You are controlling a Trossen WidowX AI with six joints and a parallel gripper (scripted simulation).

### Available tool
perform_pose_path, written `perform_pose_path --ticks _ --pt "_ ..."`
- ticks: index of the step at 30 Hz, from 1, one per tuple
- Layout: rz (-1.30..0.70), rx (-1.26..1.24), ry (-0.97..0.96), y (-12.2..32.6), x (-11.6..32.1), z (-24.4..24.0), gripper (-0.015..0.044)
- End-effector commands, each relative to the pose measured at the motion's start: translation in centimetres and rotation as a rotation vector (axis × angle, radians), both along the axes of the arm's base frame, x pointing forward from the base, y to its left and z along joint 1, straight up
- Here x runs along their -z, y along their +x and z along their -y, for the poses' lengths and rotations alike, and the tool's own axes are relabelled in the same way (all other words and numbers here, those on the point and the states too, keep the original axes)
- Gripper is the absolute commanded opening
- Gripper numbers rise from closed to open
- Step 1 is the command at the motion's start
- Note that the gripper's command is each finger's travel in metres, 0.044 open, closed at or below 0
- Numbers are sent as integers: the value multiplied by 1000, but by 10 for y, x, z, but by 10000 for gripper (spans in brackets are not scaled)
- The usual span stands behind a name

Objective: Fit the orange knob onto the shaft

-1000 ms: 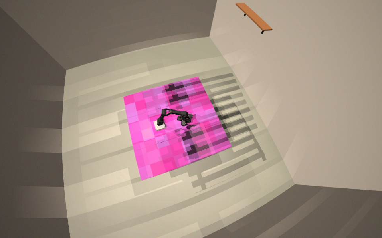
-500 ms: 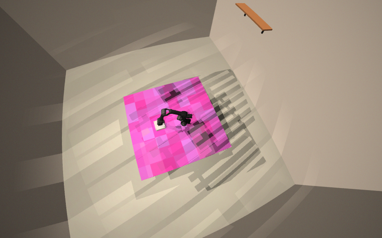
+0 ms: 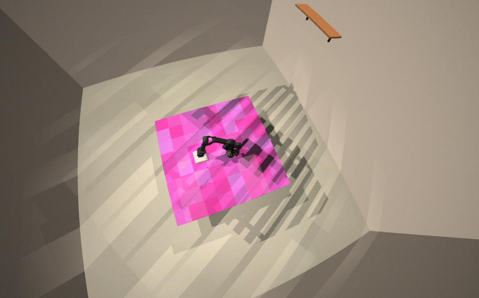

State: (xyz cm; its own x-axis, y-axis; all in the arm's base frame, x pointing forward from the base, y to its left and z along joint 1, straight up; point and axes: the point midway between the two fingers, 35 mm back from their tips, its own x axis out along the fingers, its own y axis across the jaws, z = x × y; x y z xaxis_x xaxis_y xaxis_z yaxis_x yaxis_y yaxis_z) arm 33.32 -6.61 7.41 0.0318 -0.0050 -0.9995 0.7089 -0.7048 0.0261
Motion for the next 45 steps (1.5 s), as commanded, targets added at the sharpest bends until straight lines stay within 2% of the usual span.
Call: perform_pose_path --ticks 1,27,34,45 --pt "6 34 -1 5 -2 1 0" --pt "6 34 -1 2 -2 1 0" --pt "7 233 6 -1 -3 0 0" --pt "7 243 7 1 -1 0 0"
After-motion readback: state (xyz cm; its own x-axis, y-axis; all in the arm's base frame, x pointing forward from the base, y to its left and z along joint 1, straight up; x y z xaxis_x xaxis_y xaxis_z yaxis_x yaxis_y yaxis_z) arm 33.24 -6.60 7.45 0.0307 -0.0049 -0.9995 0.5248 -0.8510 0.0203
